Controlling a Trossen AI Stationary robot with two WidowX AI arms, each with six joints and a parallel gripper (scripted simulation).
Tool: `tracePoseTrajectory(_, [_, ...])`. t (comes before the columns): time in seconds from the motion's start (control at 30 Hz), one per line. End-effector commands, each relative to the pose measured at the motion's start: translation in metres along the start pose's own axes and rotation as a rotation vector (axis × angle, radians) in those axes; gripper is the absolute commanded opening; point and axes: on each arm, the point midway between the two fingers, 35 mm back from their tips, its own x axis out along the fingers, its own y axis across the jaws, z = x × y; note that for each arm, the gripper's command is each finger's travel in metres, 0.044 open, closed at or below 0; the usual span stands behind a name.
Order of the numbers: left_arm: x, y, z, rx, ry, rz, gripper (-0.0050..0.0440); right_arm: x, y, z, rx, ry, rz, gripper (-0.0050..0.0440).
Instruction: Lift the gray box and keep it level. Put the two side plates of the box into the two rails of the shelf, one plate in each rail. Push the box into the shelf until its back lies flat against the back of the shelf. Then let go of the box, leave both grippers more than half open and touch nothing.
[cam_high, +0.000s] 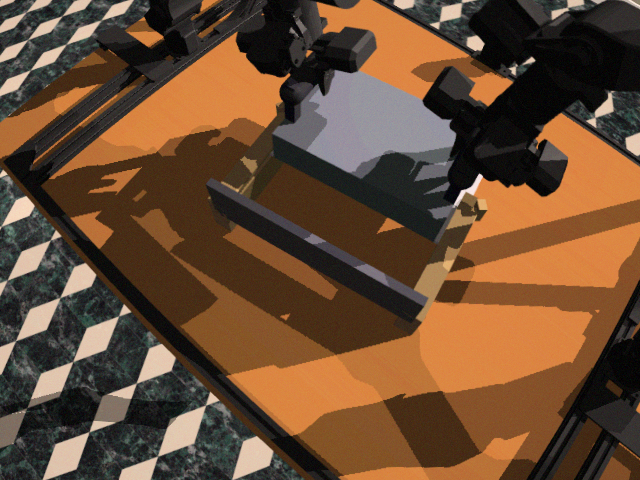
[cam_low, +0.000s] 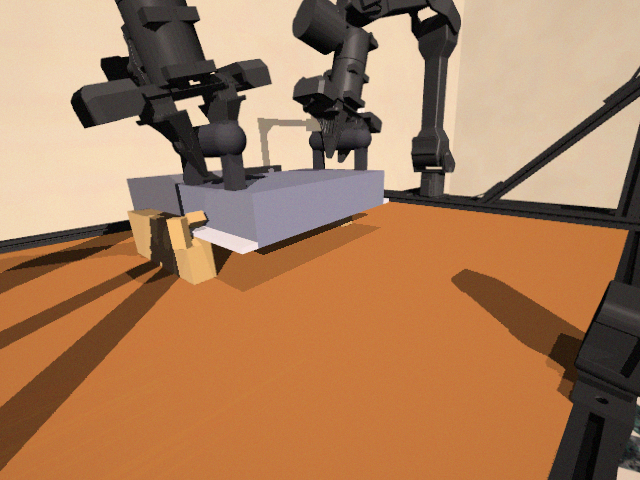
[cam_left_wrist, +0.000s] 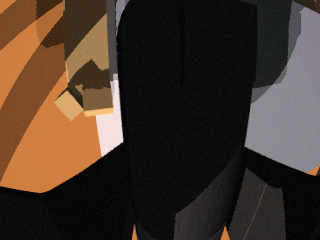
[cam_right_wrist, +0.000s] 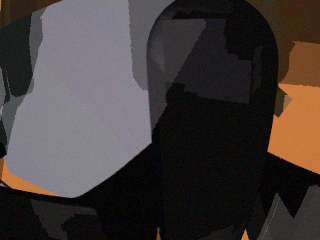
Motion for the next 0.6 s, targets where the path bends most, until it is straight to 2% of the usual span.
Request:
tracePoseTrajectory(0.0, [-0.010, -0.001, 0.005, -0.001, 0.009, -0.026, 0.0000, -0.008, 0.006, 0.004, -0.005, -0.001, 0.029, 0.0000])
tracePoseTrajectory(0.57, [-0.009, 0.000, 0.022, -0.001, 0.008, -0.026, 0.0000, -0.008, 0.005, 0.021, -0.005, -0.001, 0.029, 0.0000])
